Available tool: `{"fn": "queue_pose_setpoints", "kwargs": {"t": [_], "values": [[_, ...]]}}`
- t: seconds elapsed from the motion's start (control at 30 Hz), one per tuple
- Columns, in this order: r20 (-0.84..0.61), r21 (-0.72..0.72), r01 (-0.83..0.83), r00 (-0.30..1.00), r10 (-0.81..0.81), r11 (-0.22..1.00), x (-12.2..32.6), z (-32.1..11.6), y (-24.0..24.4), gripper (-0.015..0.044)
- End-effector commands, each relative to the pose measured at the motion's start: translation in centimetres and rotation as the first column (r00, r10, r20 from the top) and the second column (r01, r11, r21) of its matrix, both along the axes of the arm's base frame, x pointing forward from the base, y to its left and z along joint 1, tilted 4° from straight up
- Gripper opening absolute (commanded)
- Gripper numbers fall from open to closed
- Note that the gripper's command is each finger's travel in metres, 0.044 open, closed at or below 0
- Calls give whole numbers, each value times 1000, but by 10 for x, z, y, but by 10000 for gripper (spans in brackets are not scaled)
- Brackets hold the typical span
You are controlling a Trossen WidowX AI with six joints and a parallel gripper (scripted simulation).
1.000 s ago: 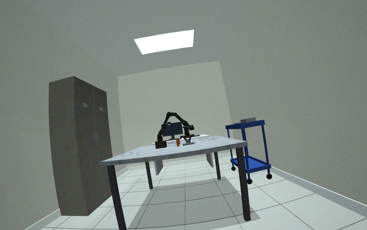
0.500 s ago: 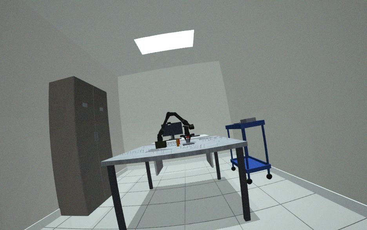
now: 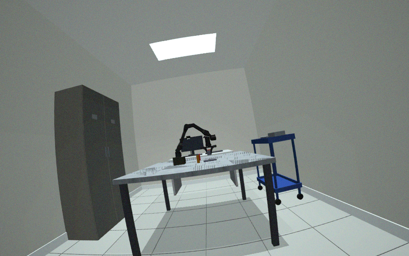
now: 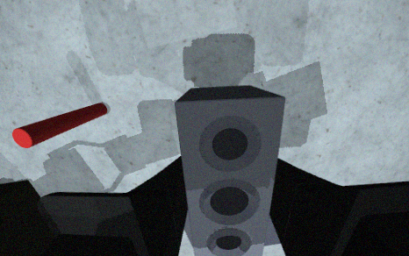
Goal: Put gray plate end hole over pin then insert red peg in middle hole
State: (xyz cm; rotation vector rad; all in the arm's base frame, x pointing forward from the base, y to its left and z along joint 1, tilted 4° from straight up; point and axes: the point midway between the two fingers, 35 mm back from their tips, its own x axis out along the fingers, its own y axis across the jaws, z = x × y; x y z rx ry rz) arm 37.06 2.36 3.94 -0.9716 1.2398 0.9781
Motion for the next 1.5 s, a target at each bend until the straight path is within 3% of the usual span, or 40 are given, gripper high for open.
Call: {"fn": "queue_pose_setpoints", "kwargs": {"t": [0.0, 0.7, 1.47], "values": [[8, 0, 4, 1000, -4, 1000, 0, 16, -1, 0], [6, -5, -5, 1000, 5, 1000, -12, 79, -4, 0], [-3, -1, 133, 991, -133, 991, -14, 45, -57, 0]]}}
